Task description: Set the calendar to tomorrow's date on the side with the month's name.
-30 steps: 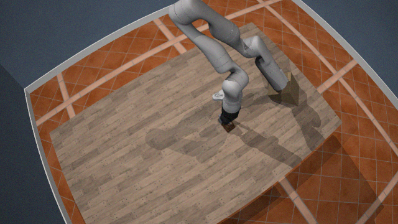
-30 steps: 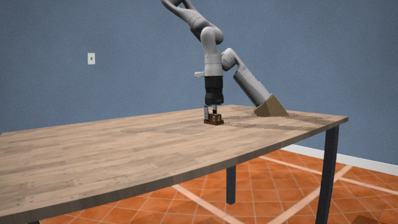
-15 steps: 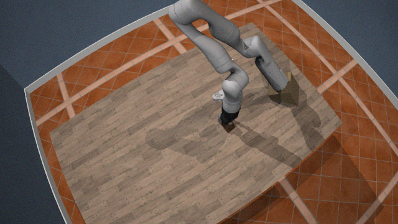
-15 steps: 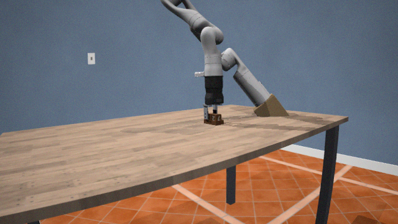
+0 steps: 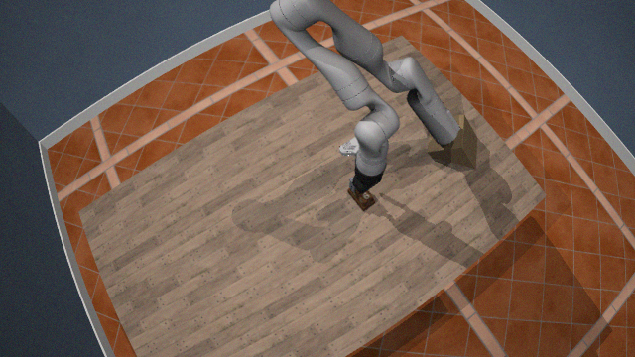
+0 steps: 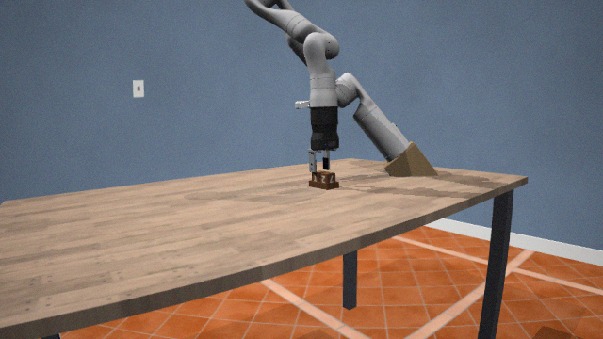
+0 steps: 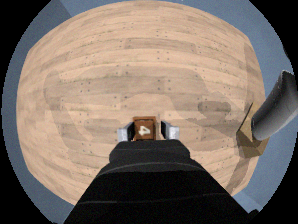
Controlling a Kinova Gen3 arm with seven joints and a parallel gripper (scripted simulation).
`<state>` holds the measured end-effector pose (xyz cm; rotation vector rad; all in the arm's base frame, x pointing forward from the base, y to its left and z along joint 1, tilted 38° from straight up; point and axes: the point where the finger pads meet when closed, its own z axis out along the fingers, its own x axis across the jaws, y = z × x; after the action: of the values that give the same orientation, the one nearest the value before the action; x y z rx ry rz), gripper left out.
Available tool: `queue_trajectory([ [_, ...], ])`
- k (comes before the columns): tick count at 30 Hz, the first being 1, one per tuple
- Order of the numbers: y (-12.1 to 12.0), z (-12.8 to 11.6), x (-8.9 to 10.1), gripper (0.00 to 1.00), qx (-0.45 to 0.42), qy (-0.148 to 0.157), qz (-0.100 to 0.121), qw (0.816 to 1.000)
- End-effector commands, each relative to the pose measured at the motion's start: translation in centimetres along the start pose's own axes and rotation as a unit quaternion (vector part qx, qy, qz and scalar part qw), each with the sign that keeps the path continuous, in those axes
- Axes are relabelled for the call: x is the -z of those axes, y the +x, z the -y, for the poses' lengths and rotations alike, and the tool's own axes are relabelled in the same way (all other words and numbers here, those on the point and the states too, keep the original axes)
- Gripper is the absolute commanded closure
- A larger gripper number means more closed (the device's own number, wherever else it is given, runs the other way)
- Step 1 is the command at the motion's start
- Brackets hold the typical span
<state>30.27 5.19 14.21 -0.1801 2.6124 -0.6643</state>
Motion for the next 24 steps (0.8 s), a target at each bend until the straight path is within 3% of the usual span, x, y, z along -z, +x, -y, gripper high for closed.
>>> queue_trajectory([
  [1, -0.5, -0.4, 1.5, 0.1, -0.003, -0.009, 0.009, 1.0],
  [14, -0.5, -0.3, 6.2, 0.1, -0.003, -0.009, 0.009, 1.0],
  [23, -0.5, -0.3, 6.7, 0.1, -0.003, -0.009, 0.009, 1.0],
  [24, -0.5, -0.3, 6.7, 0.0, -0.003, -0.009, 0.009, 1.0],
])
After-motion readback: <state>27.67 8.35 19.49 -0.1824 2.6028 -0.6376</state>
